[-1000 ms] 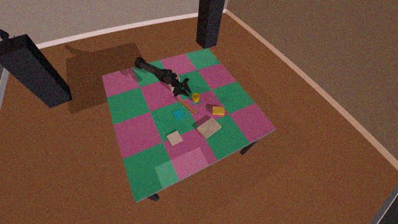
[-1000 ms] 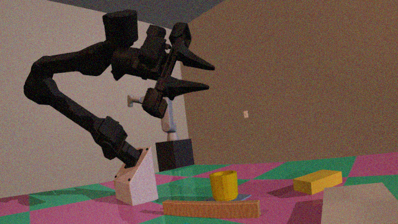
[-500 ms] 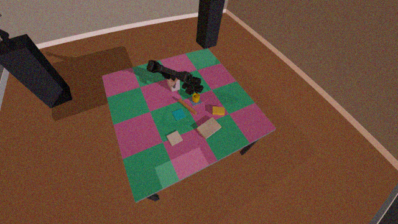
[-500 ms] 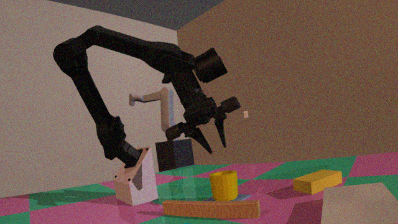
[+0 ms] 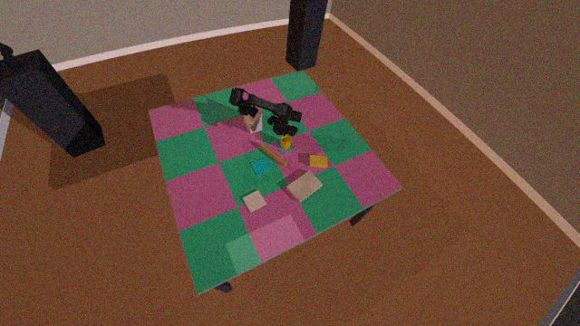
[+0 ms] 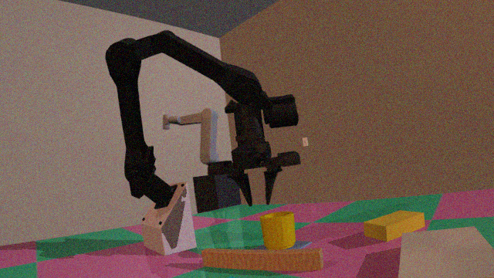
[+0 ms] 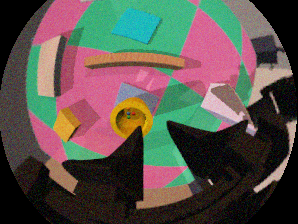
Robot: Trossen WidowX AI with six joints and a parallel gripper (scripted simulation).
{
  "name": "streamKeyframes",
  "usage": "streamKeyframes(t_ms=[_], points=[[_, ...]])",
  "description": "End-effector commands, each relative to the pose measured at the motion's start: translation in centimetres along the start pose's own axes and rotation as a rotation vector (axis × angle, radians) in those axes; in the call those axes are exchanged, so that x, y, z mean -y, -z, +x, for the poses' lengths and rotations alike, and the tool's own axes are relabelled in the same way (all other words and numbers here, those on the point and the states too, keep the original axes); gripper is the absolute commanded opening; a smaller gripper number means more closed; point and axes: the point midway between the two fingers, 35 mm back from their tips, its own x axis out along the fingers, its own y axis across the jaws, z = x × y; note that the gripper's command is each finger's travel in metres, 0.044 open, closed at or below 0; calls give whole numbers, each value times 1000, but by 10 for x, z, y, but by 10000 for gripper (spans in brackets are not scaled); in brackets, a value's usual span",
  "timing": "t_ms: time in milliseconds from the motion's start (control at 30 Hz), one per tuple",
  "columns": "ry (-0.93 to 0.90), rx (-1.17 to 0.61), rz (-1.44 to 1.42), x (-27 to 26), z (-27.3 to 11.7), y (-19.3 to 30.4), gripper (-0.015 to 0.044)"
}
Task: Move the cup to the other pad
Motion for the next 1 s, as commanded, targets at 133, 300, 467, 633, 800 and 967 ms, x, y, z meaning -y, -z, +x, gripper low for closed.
streamKeyframes(t_ms=[133, 300, 467, 633, 800, 967], points=[[-2, 4, 7, -3, 11, 0, 167], [-2, 4, 7, -4, 19, 0, 167], [-2, 4, 7, -4, 27, 0, 167], [-2, 5, 7, -5, 35, 0, 167], [-2, 5, 7, -4, 43, 0, 167], [-1, 6, 7, -4, 52, 0, 167]])
